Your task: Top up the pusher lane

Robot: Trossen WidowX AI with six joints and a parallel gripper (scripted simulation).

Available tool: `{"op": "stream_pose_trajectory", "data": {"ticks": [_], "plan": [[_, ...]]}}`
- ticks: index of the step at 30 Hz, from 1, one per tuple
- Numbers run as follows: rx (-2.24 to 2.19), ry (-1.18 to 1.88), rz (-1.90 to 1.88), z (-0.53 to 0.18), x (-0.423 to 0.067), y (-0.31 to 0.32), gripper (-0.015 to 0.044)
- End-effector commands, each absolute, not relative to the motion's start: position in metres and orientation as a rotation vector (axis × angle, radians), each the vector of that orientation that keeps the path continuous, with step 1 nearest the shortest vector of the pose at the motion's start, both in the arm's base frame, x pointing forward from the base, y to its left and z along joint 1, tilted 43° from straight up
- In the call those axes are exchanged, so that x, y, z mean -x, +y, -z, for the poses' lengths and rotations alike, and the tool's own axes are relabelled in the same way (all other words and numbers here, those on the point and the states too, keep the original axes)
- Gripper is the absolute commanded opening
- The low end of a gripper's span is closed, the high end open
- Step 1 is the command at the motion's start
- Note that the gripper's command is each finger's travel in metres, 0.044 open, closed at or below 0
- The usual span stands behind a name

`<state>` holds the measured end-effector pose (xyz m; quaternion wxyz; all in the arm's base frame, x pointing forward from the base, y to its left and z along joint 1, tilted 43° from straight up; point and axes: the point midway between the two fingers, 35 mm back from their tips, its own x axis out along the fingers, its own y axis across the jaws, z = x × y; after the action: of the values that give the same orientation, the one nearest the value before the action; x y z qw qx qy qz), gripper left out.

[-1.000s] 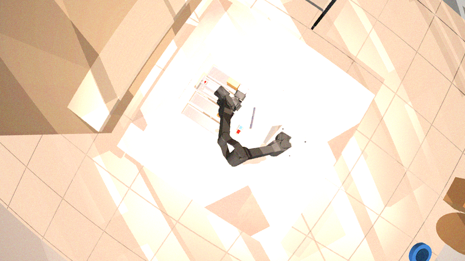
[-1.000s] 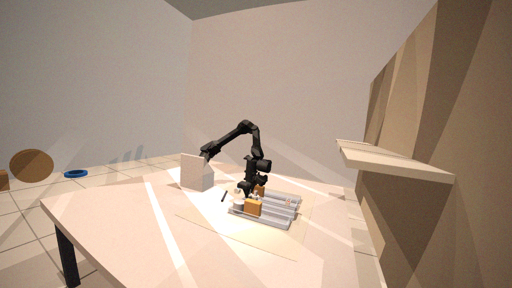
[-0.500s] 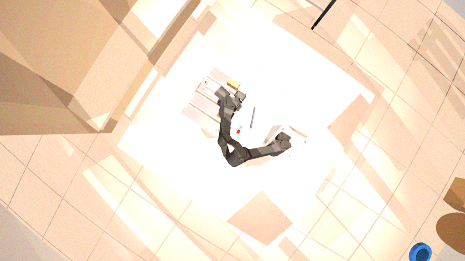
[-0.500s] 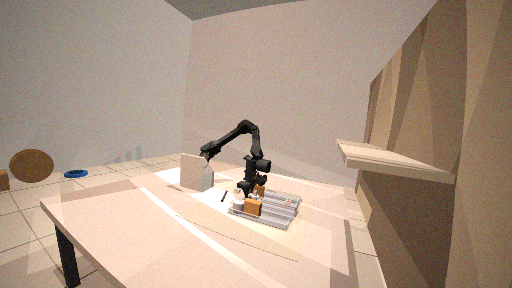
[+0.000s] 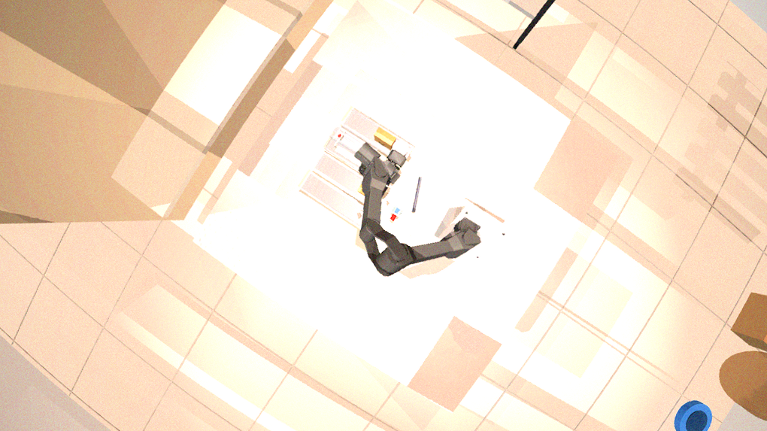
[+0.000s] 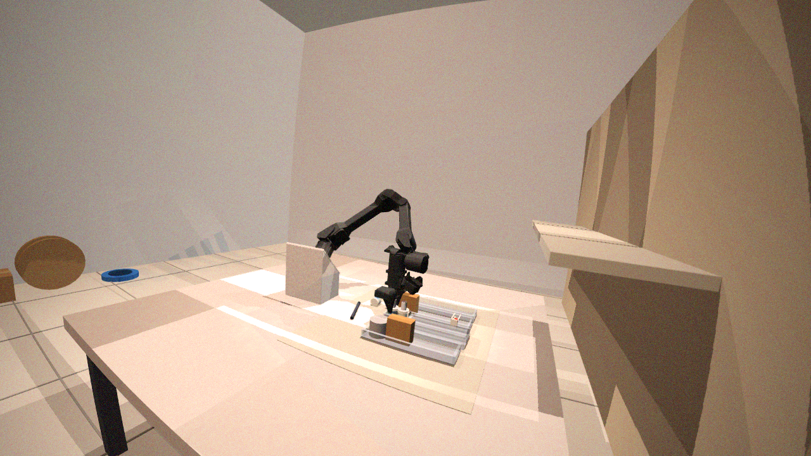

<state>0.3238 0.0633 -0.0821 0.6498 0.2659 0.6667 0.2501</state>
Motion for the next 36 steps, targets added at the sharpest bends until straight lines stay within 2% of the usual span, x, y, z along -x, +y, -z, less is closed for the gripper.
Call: {"op": "stream_pose_trajectory", "data": {"ticks": [1, 9, 20, 36], "plan": [[-0.605, 1.511, -0.571, 0.082, -0.323, 0.063, 0.0], [-0.605, 1.511, -0.571, 0.082, -0.323, 0.063, 0.0], [-0.605, 1.511, -0.571, 0.082, -0.323, 0.063, 0.0284], [-0.605, 1.511, -0.571, 0.068, -0.321, 0.049, 0.0284]]}}
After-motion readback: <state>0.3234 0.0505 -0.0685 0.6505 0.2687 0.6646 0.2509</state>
